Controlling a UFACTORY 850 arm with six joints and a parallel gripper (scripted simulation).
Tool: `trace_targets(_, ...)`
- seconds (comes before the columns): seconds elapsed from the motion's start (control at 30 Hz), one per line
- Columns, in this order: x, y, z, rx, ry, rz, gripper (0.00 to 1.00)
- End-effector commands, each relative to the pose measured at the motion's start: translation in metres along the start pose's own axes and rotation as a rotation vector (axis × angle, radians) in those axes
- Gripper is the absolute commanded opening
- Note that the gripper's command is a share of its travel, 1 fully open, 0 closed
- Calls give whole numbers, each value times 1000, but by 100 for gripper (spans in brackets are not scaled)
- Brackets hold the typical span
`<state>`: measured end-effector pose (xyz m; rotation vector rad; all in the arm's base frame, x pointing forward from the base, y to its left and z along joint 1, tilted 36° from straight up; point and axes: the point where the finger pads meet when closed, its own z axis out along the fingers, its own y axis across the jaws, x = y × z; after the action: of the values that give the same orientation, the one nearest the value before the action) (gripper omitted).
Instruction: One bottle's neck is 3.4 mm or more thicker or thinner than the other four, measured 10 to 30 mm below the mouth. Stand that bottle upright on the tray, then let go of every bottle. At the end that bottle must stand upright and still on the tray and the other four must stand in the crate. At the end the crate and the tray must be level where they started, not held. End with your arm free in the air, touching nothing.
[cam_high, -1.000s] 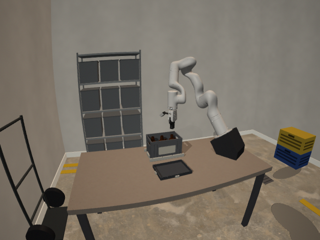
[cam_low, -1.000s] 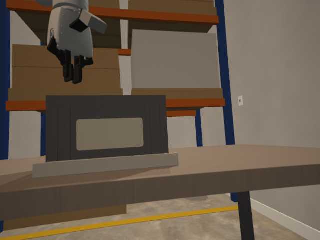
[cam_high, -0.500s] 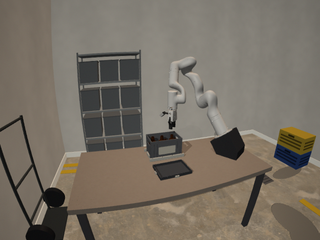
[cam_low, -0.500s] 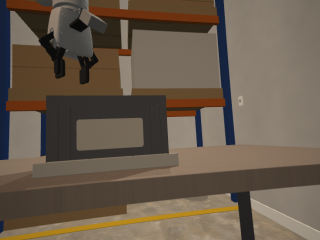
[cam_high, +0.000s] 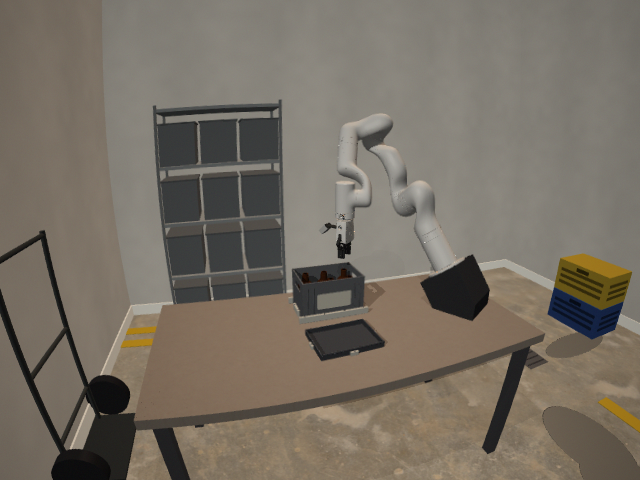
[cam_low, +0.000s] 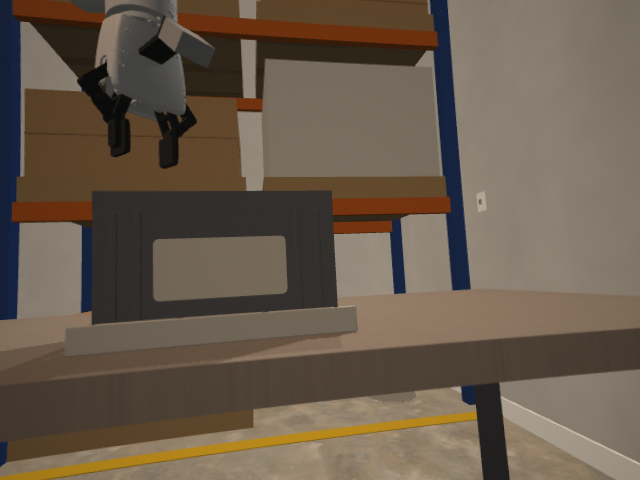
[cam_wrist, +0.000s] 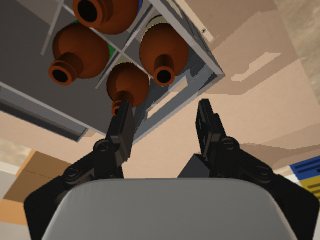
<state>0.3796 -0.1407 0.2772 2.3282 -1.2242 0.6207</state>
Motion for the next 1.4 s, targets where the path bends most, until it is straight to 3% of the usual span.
trace_targets(0.0, 0, 0, 0, 1, 1, 1, 65)
trace_targets(0.53, 0, 0, 3, 1, 0, 0, 65)
trace_targets(1.37, 1, 0, 30, 0, 0, 0, 65)
